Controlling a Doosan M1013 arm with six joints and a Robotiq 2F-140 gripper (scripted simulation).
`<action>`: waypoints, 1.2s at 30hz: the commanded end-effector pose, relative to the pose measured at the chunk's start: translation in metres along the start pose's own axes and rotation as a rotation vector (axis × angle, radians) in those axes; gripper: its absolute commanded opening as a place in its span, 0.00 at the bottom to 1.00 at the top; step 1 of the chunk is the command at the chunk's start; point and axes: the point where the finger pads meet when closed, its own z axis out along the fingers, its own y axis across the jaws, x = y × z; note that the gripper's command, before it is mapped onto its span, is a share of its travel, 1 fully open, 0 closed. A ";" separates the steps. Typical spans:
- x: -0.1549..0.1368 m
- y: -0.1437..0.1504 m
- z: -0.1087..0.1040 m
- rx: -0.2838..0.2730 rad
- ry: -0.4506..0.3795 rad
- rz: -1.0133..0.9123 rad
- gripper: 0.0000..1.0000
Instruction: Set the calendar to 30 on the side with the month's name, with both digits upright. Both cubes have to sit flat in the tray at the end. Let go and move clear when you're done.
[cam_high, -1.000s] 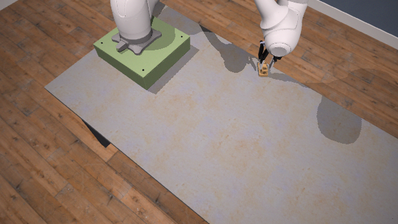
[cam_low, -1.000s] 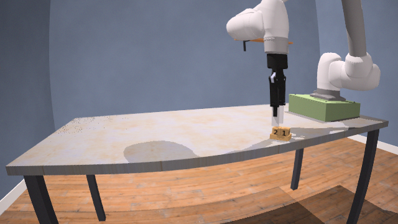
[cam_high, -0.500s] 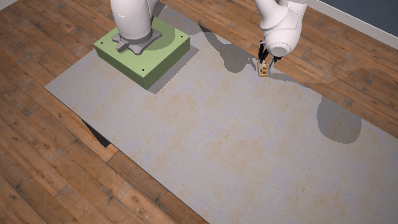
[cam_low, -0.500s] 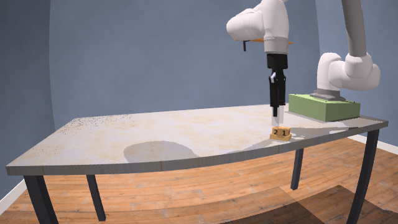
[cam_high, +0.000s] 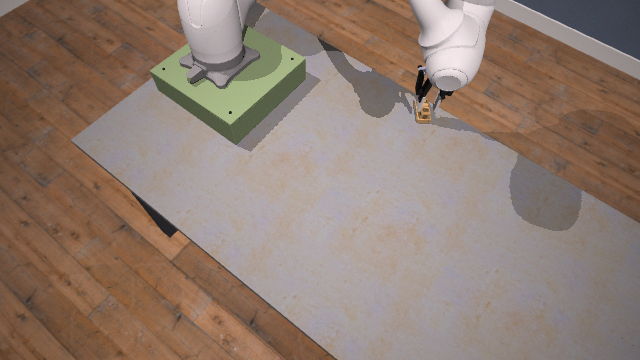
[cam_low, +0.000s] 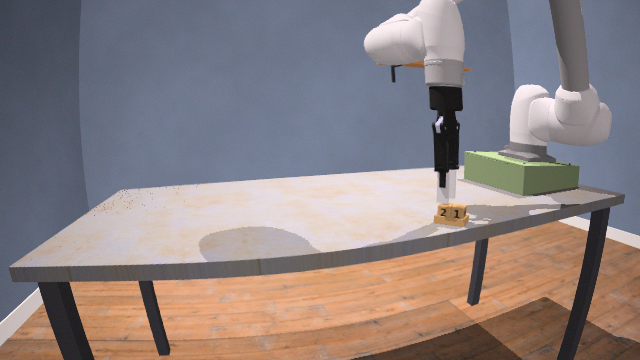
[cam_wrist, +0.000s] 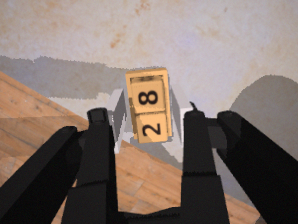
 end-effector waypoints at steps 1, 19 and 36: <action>0.000 0.000 0.000 0.000 0.000 0.000 0.35; 0.000 0.000 0.022 0.000 0.000 0.000 0.35; 0.000 0.000 0.028 0.000 0.000 0.000 0.35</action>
